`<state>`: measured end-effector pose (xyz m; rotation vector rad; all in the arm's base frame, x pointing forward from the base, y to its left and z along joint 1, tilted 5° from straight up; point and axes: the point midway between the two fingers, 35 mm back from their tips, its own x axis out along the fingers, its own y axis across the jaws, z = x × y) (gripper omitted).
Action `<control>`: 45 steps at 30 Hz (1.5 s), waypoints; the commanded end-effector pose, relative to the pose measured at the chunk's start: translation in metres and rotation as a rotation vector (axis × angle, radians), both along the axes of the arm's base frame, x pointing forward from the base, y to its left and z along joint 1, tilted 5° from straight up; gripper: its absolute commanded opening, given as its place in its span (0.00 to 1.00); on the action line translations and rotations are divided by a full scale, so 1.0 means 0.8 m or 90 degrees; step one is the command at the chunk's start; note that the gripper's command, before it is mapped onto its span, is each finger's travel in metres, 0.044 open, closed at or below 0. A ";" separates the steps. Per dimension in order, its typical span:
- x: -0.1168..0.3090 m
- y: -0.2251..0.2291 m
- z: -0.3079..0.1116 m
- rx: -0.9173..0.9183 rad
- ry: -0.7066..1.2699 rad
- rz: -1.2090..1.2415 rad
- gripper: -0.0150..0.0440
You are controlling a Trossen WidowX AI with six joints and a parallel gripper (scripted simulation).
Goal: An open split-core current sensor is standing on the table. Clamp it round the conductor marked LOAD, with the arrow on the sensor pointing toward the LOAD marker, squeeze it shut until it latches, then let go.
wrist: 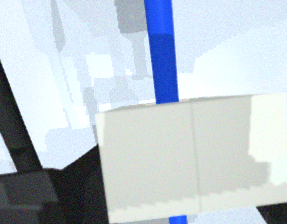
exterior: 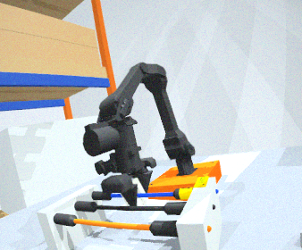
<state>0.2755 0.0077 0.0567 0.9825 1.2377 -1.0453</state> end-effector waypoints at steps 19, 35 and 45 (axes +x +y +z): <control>0.000 0.000 0.001 0.000 -0.002 0.000 0.34; 0.000 -0.001 0.002 0.000 -0.002 -0.001 0.96; 0.000 -0.001 0.002 0.000 -0.002 -0.001 0.57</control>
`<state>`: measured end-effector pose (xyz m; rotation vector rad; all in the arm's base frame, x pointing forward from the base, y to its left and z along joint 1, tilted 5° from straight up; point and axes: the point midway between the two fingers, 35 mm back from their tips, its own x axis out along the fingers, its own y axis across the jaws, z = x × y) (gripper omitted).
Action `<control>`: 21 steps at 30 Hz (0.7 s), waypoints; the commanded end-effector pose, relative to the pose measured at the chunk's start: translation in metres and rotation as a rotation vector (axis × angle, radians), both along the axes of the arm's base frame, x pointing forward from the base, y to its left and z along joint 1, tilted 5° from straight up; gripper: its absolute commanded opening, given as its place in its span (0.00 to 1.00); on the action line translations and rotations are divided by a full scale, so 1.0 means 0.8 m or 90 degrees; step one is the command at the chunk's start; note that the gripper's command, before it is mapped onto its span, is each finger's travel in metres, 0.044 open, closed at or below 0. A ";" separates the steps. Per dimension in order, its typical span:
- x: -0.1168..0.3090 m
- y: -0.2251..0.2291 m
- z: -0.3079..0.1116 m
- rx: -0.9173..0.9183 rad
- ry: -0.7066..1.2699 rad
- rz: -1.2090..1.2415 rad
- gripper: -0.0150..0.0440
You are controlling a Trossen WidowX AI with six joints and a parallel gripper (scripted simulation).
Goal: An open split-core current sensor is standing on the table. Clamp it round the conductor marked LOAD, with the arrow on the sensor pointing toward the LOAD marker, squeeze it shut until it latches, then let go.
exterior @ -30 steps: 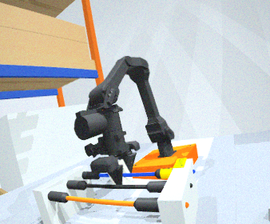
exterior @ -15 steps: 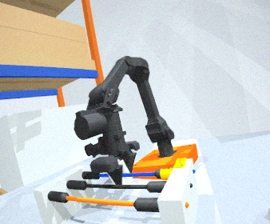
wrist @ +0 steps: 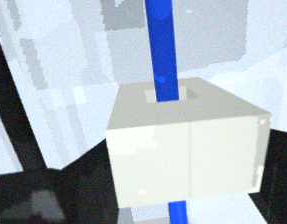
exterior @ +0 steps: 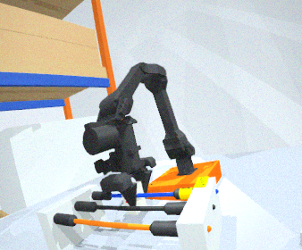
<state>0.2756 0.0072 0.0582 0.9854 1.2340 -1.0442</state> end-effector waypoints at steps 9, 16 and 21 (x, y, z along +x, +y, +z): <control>0.000 0.000 0.000 0.000 0.000 0.000 0.47; 0.000 0.000 0.003 0.000 -0.002 0.001 0.26; -0.001 0.000 0.001 0.000 0.000 0.000 0.25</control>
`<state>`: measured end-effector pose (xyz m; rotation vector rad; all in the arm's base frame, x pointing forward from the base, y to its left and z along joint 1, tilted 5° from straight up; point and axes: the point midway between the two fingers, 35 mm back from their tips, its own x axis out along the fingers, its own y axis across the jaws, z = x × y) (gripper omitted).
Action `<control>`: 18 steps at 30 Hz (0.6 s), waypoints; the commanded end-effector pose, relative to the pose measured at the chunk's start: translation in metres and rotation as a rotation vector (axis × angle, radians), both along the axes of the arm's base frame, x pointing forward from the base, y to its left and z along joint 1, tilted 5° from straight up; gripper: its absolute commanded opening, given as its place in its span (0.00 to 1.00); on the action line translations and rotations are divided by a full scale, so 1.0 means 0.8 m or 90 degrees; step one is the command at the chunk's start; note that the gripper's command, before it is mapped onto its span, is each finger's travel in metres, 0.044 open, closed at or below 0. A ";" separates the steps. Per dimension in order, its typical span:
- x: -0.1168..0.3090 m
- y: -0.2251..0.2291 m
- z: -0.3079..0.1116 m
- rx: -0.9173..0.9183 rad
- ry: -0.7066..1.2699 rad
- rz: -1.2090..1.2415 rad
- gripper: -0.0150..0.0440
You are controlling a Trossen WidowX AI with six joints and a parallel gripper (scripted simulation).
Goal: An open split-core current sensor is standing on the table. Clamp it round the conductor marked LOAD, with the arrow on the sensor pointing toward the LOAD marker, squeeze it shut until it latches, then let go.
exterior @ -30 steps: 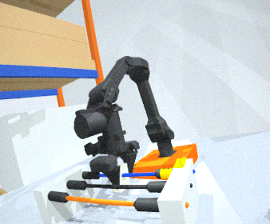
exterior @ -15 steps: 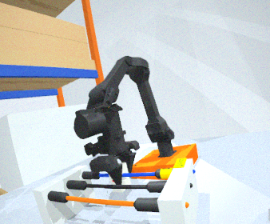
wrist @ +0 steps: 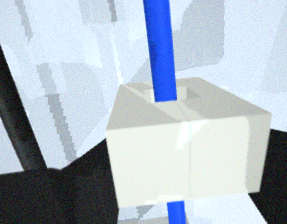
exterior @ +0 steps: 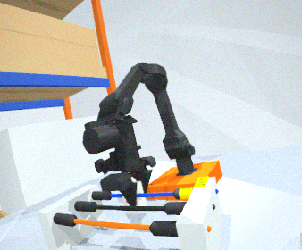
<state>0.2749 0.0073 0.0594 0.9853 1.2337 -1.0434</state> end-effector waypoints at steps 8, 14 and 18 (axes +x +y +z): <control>0.000 0.000 0.000 0.000 0.000 0.000 0.25; 0.003 0.001 0.000 0.000 0.000 0.000 0.25; 0.003 0.001 0.000 0.000 0.000 0.000 0.25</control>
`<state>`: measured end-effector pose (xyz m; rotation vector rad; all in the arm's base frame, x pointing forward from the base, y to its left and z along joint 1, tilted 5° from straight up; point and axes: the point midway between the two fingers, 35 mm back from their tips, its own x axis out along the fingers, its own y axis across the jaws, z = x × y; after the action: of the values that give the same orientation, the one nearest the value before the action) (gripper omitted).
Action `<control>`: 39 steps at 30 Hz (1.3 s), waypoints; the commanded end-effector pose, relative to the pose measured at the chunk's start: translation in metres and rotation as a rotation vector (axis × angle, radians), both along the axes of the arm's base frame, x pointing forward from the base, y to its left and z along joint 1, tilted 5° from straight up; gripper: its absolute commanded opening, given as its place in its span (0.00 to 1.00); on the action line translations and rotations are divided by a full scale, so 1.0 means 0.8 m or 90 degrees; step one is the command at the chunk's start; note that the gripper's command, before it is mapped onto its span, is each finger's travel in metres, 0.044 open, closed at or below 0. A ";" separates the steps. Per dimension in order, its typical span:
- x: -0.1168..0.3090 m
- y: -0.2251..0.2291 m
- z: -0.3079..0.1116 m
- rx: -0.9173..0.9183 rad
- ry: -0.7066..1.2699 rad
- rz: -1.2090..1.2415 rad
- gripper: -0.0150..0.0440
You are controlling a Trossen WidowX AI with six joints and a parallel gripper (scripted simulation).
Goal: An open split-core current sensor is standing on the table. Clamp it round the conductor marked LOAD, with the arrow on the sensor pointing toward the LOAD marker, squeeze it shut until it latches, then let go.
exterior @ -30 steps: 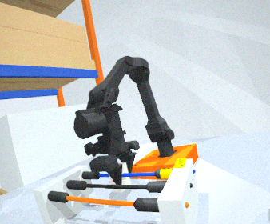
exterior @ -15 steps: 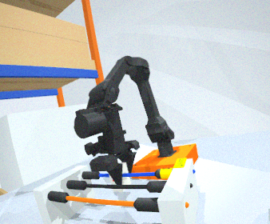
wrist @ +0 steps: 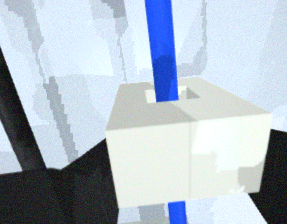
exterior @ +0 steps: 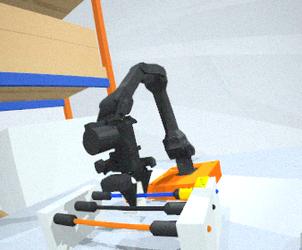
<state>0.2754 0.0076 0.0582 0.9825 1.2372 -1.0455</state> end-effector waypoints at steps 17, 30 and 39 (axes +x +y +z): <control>0.003 0.000 -0.005 0.000 -0.001 0.000 0.25; 0.002 0.001 -0.001 0.000 0.000 0.001 0.72; 0.002 0.001 -0.001 0.000 0.000 0.001 0.72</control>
<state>0.2775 0.0080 0.0578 0.9824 1.2367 -1.0441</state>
